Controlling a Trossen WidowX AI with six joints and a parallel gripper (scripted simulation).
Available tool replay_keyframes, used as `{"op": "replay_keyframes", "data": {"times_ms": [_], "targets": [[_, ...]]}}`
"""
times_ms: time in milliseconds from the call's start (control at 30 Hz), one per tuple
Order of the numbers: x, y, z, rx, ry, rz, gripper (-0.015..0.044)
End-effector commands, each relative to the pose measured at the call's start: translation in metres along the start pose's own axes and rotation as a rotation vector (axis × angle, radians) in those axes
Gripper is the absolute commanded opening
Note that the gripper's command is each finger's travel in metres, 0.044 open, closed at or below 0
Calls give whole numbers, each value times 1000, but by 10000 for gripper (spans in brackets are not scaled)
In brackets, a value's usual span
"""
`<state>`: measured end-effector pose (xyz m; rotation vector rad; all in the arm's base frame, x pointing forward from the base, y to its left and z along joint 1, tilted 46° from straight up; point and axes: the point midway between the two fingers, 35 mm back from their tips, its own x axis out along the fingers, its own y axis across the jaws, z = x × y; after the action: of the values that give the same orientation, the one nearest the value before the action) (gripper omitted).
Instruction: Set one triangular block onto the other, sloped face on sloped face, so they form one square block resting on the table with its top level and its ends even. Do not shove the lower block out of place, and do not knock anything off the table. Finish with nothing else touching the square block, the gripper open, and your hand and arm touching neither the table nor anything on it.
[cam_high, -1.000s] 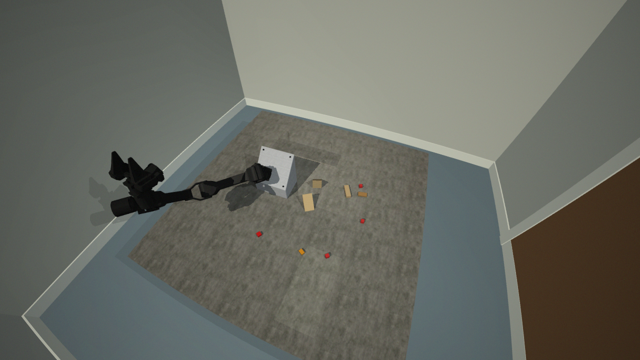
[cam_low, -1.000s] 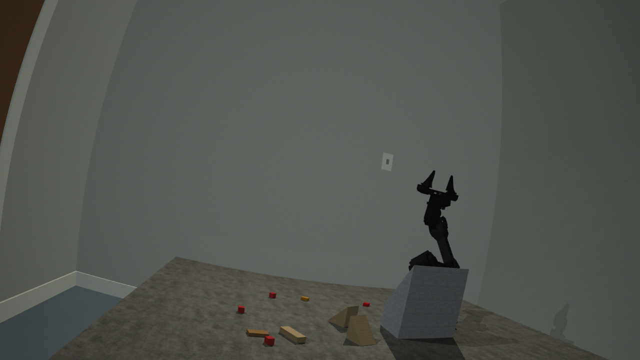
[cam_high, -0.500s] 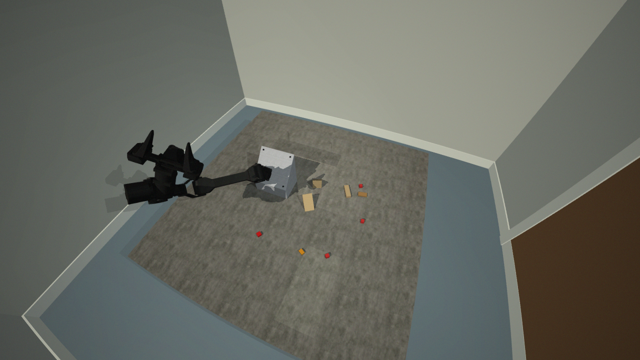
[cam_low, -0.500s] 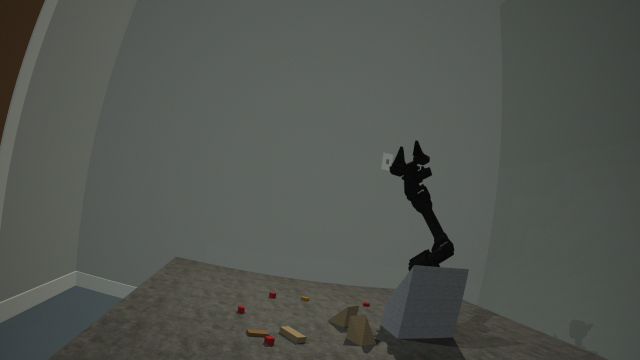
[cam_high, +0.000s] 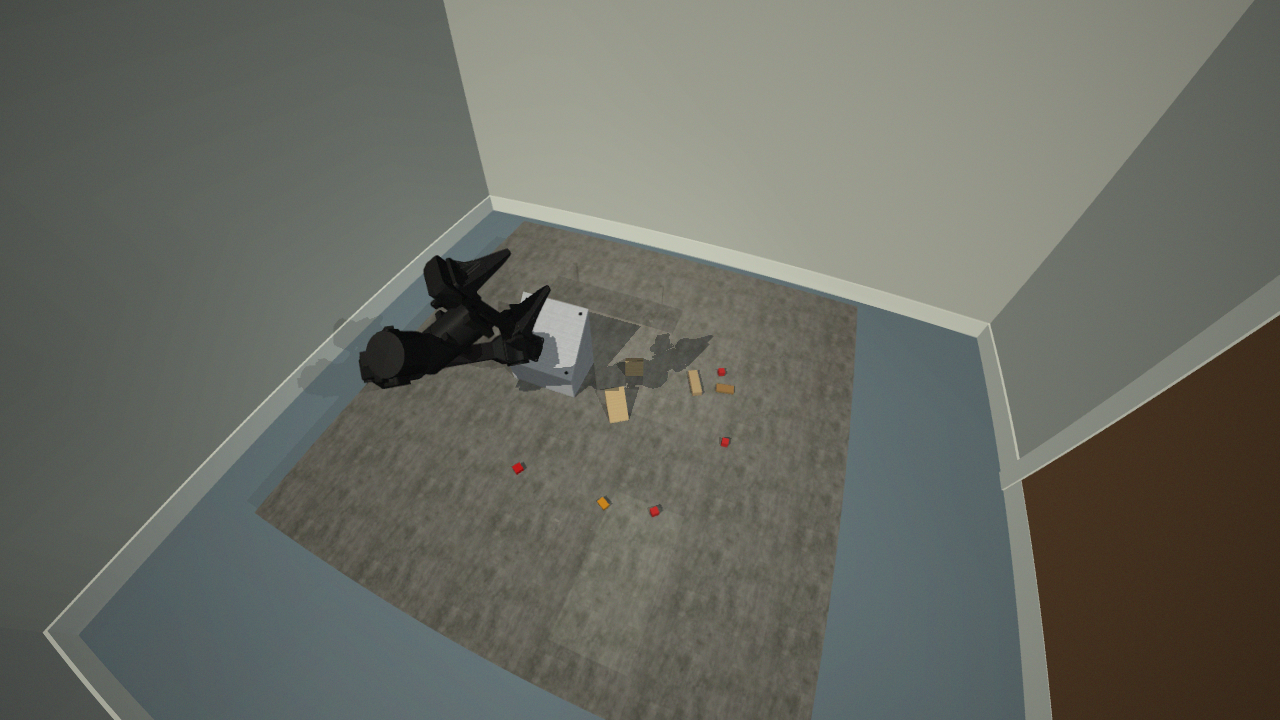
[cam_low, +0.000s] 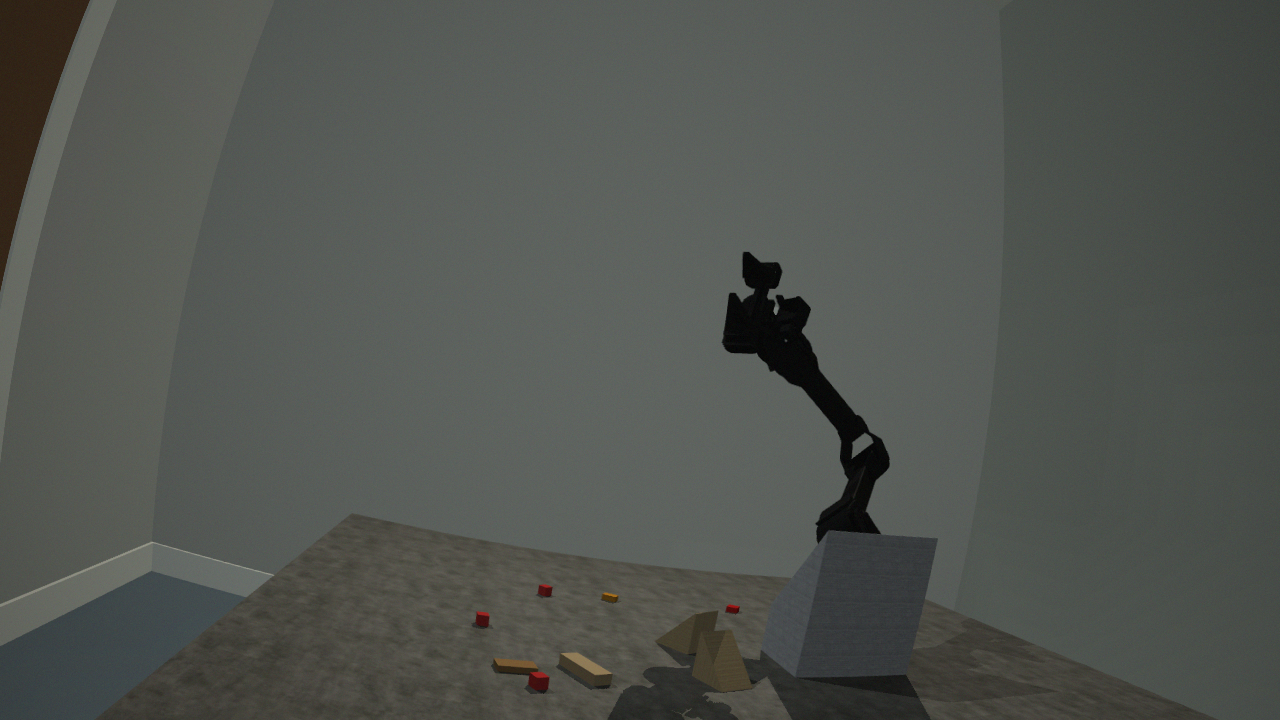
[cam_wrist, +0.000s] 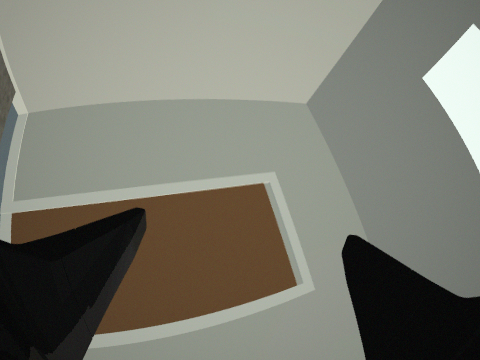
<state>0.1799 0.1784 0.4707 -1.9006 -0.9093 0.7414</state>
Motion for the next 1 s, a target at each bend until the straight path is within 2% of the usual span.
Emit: {"op": "replay_keyframes", "data": {"times_ms": [0, 233, 467, 700, 967], "targets": [[41, 59, -10, 134, -7, 185, 440], [88, 172, -20, 348, 15, 516, 440], [100, 292, -9, 544, 47, 865, 440], [78, 403, 21, 717, 78, 1232, 440], [12, 504, 80, 874, 92, 1698, 440]]}}
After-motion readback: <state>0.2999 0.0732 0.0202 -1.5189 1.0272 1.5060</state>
